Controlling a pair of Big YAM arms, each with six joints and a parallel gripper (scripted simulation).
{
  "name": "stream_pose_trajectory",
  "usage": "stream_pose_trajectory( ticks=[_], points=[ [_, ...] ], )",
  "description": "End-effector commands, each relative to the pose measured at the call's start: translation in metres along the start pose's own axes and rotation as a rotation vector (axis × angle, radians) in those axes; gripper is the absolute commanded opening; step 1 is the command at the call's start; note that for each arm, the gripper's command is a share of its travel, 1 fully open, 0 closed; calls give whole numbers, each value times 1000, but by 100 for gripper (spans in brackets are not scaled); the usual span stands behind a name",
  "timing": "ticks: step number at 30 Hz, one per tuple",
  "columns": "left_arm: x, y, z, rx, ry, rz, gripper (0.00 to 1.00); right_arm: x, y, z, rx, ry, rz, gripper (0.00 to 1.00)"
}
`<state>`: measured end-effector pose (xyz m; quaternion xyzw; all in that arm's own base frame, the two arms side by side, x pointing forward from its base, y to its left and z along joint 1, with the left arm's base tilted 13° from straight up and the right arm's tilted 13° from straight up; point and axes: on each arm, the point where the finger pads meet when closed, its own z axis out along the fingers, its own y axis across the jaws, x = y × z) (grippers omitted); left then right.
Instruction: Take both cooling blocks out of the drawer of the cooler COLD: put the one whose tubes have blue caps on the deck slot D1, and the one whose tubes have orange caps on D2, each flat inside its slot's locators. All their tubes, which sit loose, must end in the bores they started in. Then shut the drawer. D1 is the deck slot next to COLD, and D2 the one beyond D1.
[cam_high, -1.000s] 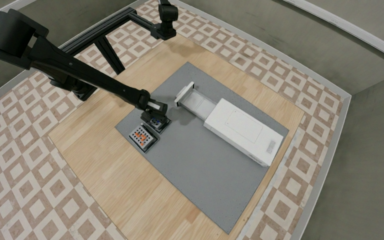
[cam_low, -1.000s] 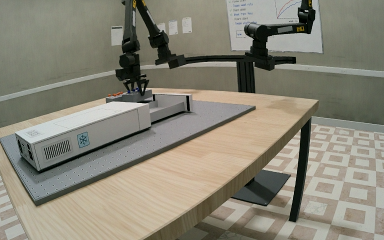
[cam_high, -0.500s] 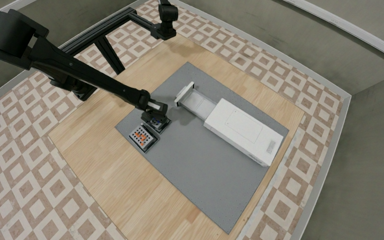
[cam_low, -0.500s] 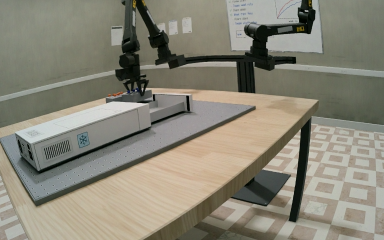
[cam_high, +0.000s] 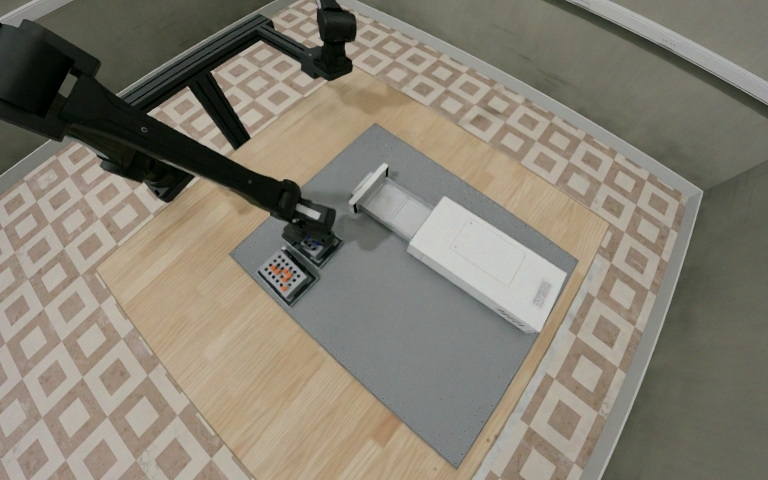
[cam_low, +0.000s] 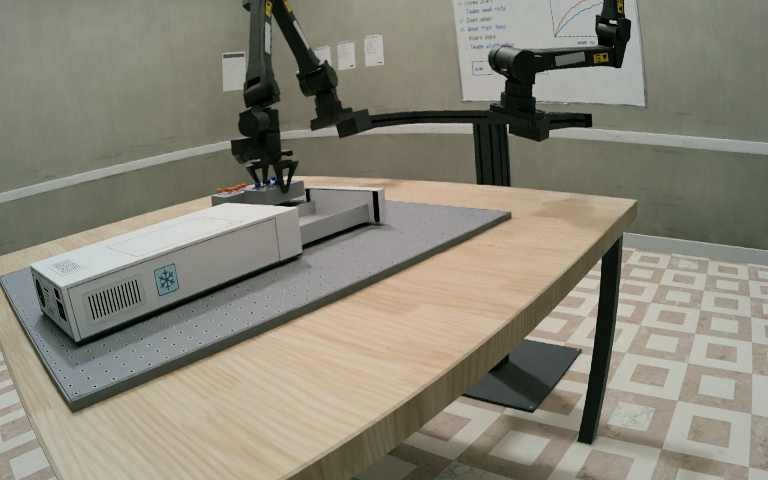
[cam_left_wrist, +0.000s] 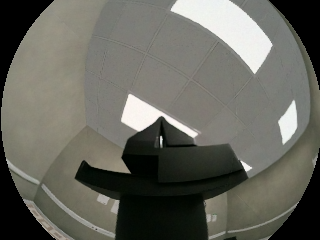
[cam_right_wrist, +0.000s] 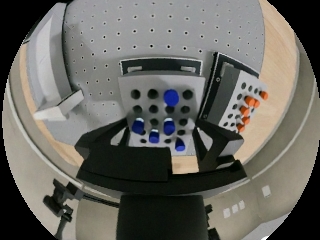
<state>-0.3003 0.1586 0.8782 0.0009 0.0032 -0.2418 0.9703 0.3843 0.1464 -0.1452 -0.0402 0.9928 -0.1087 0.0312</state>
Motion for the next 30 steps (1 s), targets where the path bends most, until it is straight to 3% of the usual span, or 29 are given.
stream_pose_trajectory(
  ticks=[1, 30],
  points=[
    [24, 1, 8, 2, 35, -2, 0, -42, 11, -19, -34, -88, 5, 0],
    [24, 1, 8, 2, 35, -2, 0, -37, 10, -9, -27, -72, 1, 0]
  ],
)
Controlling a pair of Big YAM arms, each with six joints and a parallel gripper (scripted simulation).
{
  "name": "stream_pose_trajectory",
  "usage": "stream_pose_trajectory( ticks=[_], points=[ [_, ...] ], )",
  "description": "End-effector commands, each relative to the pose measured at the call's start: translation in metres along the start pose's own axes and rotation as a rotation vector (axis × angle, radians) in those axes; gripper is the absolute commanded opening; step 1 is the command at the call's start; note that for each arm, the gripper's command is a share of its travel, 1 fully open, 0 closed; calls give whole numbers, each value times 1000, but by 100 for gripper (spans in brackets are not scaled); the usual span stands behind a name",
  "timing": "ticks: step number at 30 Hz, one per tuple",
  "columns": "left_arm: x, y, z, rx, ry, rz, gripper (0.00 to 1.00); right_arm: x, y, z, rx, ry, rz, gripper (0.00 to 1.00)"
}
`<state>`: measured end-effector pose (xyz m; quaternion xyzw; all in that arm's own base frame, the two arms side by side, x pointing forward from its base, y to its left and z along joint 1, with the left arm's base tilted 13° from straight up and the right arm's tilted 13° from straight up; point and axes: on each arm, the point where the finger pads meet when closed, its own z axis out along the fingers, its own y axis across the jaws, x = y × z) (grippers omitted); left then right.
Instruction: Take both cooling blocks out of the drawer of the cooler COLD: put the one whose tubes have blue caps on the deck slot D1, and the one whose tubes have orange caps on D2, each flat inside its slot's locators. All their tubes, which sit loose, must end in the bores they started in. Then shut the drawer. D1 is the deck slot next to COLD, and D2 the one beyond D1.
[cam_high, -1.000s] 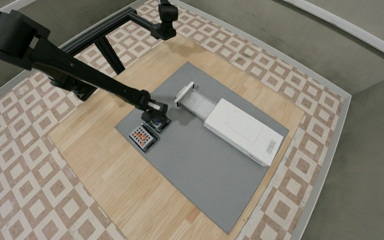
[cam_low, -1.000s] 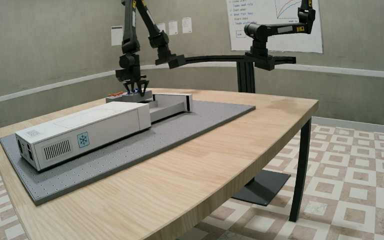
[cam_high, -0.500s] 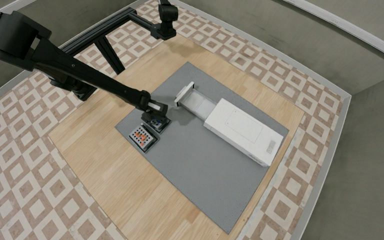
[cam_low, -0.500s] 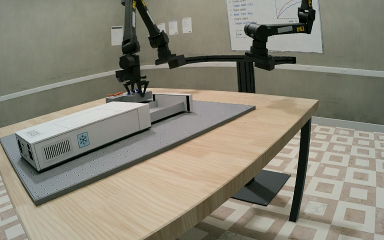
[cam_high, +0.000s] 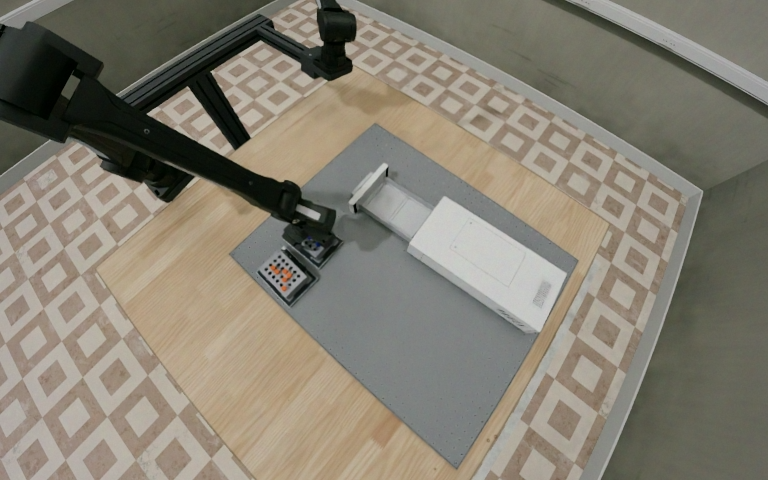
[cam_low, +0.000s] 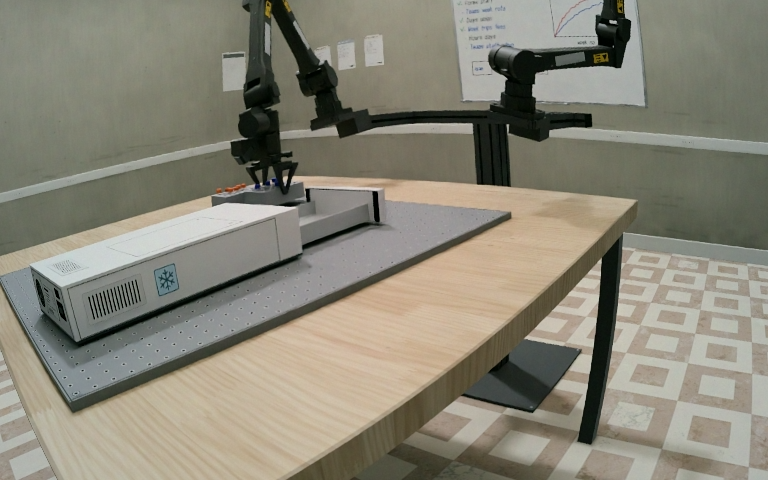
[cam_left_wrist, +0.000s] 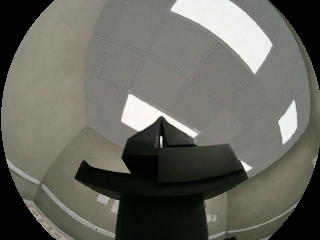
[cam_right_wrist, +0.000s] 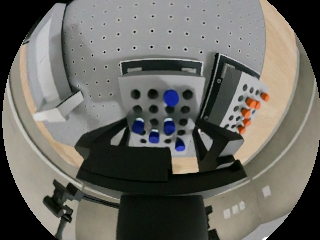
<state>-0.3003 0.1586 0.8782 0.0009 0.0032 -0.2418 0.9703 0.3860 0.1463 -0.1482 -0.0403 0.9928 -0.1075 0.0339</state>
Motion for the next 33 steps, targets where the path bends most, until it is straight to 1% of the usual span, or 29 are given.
stream_pose_trajectory(
  ticks=[1, 6, 13, 25, 33],
  points=[
    [24, 1, 8, 2, 35, -2, 0, -35, 10, -11, -25, -67, 1, 0],
    [24, 1, 8, 2, 35, -2, 0, -41, 12, -21, -34, -88, 1, 0],
    [24, 1, 8, 2, 35, -2, 0, -40, 11, -20, -34, -88, 1, 0],
    [24, 1, 8, 2, 35, -2, 0, -34, 10, -8, -26, -70, 1, 0],
    [24, 1, 8, 2, 35, -2, 0, -39, 12, -18, -34, -89, 0, 0]
  ],
)
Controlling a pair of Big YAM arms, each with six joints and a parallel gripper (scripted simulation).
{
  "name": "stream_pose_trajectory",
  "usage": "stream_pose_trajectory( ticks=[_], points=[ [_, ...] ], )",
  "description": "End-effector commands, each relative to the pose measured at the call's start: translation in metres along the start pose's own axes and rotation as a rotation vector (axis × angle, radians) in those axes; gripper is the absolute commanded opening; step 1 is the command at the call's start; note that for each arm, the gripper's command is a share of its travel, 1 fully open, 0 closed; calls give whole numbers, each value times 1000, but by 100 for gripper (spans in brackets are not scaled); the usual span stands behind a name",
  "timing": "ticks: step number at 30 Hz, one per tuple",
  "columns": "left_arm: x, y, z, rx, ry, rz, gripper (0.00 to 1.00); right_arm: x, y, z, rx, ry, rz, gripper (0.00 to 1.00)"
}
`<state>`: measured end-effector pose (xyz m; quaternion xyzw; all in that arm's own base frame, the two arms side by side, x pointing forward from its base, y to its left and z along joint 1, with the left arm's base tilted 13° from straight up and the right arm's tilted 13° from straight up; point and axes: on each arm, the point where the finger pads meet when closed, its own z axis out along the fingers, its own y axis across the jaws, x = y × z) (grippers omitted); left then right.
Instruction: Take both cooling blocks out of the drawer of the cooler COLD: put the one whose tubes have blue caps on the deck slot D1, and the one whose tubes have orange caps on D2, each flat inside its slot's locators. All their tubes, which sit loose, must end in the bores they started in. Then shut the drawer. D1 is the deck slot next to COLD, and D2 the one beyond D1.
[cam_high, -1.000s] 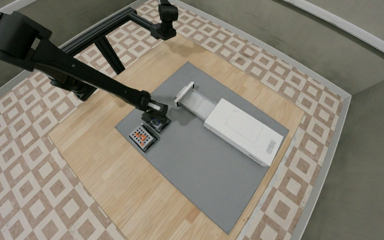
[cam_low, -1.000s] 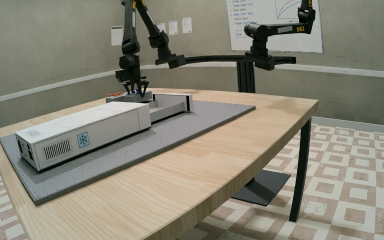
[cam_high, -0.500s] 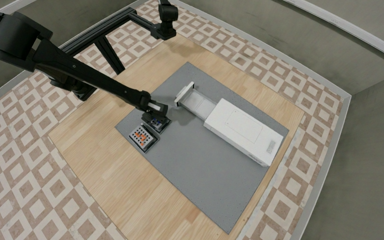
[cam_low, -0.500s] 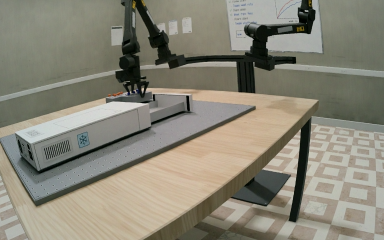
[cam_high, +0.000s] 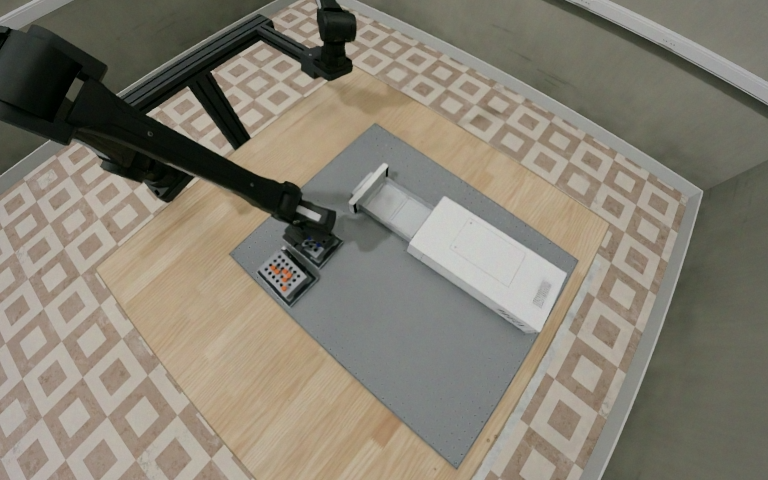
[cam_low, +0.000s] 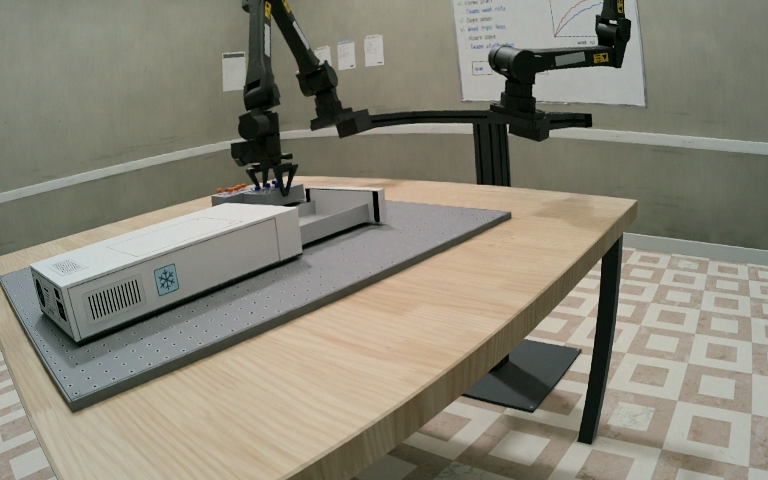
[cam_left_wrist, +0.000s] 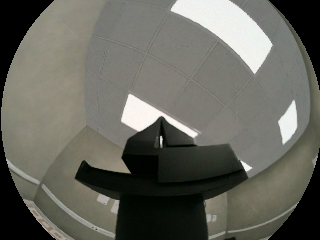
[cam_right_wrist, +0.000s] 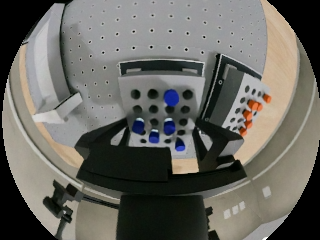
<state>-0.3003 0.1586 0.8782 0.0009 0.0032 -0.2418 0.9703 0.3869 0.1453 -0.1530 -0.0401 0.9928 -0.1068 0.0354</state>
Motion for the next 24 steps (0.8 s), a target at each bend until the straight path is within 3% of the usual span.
stream_pose_trajectory(
  ticks=[1, 24],
  points=[
    [24, 1, 8, 2, 35, -2, 0, -38, 12, -22, -33, -86, -1, 0],
    [24, 1, 8, 2, 35, -2, 0, -35, 10, -20, -33, -88, -1, 0]
  ],
)
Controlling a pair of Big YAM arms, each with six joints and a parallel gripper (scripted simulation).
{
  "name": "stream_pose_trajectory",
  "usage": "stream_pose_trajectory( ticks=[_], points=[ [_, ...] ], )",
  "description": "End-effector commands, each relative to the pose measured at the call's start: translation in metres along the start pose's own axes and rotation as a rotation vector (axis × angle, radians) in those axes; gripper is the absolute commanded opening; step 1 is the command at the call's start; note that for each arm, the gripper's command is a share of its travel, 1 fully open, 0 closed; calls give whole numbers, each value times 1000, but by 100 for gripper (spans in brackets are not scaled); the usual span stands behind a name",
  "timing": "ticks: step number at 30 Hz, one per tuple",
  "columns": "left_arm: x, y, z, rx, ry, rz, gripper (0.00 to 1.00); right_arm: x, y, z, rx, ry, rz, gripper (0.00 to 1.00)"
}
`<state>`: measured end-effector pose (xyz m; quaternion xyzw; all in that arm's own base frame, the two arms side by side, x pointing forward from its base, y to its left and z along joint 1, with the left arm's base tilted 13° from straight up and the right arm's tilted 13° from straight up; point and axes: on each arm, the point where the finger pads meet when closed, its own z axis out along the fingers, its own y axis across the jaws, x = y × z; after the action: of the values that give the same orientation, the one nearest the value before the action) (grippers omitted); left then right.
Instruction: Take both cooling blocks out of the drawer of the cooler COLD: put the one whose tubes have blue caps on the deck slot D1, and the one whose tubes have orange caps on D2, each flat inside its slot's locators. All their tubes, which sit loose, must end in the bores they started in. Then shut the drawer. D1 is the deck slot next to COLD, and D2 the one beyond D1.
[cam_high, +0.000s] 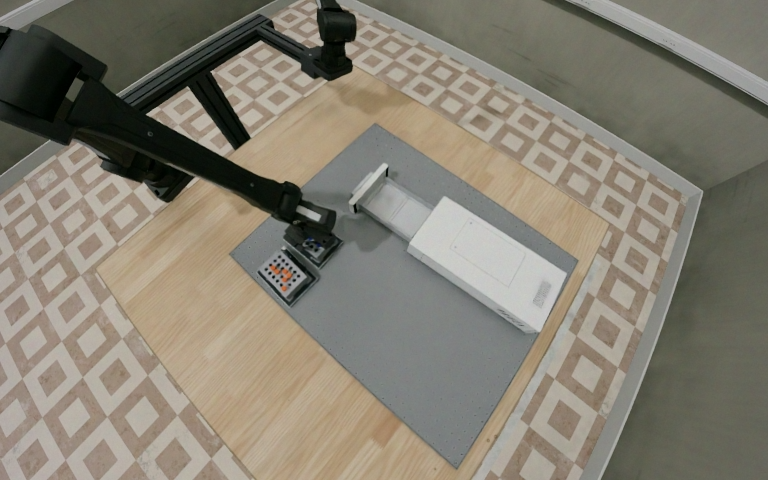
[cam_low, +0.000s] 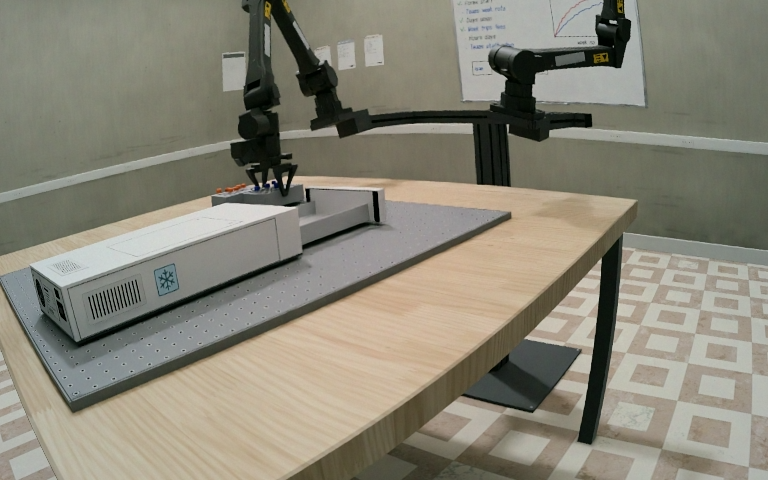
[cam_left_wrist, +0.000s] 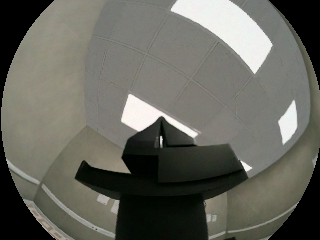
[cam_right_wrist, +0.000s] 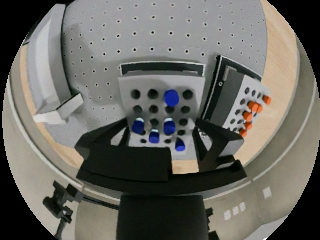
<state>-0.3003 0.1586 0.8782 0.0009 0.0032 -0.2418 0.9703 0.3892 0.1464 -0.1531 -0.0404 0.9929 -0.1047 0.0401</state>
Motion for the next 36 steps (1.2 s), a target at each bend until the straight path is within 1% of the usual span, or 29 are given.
stream_pose_trajectory(
  ticks=[1, 7, 11, 15, 20, 36],
  points=[
    [24, 1, 8, 2, 35, -2, 0, -33, 9, -20, -29, -78, -2, 0],
    [24, 1, 8, 2, 35, -2, 0, -25, 6, -16, -25, -67, -4, 0],
    [24, 1, 8, 2, 35, -2, 0, -12, 2, -12, -18, -48, -8, 0],
    [24, 1, 8, 2, 35, -2, 0, -10, 1, -11, -16, -44, -9, 0],
    [24, 1, 8, 2, 35, -2, 0, -28, 6, -17, -27, -73, 0, 0],
    [24, 1, 8, 2, 35, -2, 0, -26, 6, -12, -26, -70, -1, 0]
  ],
)
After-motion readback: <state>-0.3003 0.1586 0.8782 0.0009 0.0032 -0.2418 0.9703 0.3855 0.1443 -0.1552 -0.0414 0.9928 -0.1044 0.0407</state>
